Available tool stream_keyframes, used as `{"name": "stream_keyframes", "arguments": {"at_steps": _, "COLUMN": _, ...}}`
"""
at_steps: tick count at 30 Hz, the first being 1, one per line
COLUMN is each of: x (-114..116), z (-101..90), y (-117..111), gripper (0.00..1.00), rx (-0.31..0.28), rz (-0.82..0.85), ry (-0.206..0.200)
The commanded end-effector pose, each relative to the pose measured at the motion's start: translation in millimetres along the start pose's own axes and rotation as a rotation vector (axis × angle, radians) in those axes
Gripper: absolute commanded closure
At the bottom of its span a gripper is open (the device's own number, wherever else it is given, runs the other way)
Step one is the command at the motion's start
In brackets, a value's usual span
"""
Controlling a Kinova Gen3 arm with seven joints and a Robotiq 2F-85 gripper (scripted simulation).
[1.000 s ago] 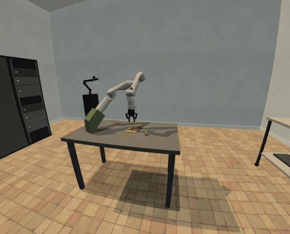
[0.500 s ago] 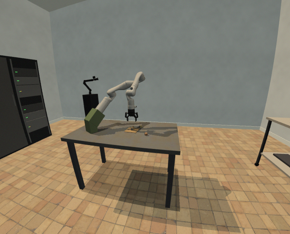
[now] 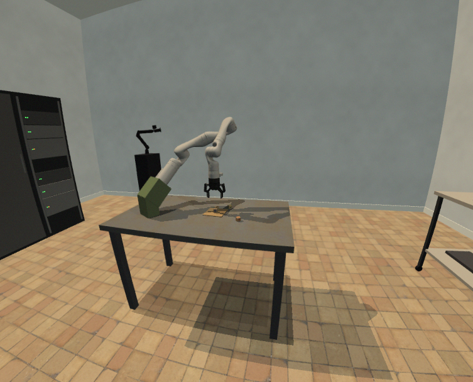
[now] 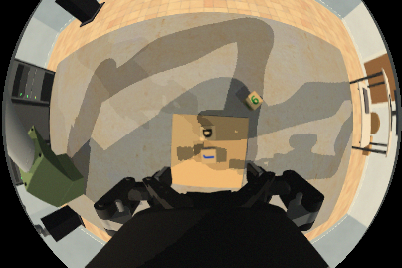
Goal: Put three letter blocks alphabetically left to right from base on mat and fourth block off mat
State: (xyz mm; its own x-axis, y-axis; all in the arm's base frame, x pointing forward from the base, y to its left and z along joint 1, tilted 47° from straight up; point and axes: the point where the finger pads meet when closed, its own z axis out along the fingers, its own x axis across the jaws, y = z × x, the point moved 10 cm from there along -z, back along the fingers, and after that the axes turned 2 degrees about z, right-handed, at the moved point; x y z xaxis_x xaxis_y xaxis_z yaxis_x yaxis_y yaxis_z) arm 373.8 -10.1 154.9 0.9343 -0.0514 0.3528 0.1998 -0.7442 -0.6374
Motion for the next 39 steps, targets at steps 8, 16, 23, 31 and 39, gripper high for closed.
{"name": "stream_keyframes", "arguments": {"at_steps": 8, "x": 3, "z": -0.3, "y": 2, "gripper": 0.00, "rx": -0.001, "rz": 0.034, "ry": 0.004}}
{"name": "stream_keyframes", "arguments": {"at_steps": 16, "x": 7, "z": 0.0, "y": 5, "gripper": 0.00, "rx": 0.000, "rz": 0.080, "ry": 0.008}}
{"name": "stream_keyframes", "arguments": {"at_steps": 23, "x": 14, "z": 0.5, "y": 10, "gripper": 0.00, "rx": 0.001, "rz": 0.161, "ry": 0.013}}
{"name": "stream_keyframes", "arguments": {"at_steps": 31, "x": 22, "z": 0.9, "y": 15, "gripper": 0.00, "rx": 0.003, "rz": 0.255, "ry": 0.020}}
{"name": "stream_keyframes", "arguments": {"at_steps": 39, "x": 36, "z": 1.6, "y": 24, "gripper": 0.00, "rx": 0.007, "rz": 0.413, "ry": 0.029}}
